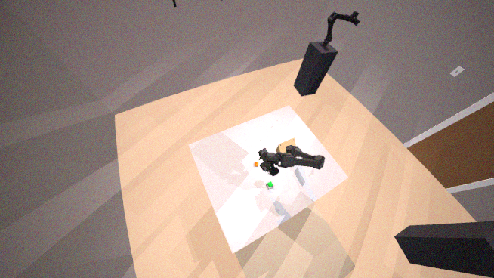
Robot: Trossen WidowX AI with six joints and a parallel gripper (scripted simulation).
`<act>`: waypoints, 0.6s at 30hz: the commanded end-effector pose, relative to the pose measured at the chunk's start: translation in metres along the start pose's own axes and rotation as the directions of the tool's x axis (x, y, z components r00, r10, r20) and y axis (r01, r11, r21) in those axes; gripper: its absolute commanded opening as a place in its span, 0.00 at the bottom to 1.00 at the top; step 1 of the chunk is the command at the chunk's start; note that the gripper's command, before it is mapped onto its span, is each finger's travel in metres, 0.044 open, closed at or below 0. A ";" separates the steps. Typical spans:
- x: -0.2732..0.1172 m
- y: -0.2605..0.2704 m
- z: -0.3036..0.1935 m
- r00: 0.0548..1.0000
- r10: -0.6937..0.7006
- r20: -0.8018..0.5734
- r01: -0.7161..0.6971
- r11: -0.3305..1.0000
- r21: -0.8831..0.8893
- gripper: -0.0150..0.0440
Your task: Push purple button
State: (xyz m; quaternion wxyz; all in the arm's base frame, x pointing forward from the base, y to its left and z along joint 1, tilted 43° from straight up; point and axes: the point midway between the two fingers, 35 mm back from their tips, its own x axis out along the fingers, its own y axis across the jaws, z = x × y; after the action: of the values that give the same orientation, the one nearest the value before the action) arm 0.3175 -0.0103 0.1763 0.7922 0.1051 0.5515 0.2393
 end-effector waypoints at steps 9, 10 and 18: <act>0.050 -0.015 -0.079 0.916 0.278 -0.288 -0.237 0.957 0.169 0.89; 0.056 -0.014 -0.081 0.916 0.278 -0.288 -0.237 0.957 0.169 0.84; 0.105 0.002 -0.096 0.916 0.280 -0.287 -0.239 0.956 0.168 0.49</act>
State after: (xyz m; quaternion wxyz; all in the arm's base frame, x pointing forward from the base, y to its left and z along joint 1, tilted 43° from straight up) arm 0.2566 0.0303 0.0601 0.6462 0.1850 0.6671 0.3212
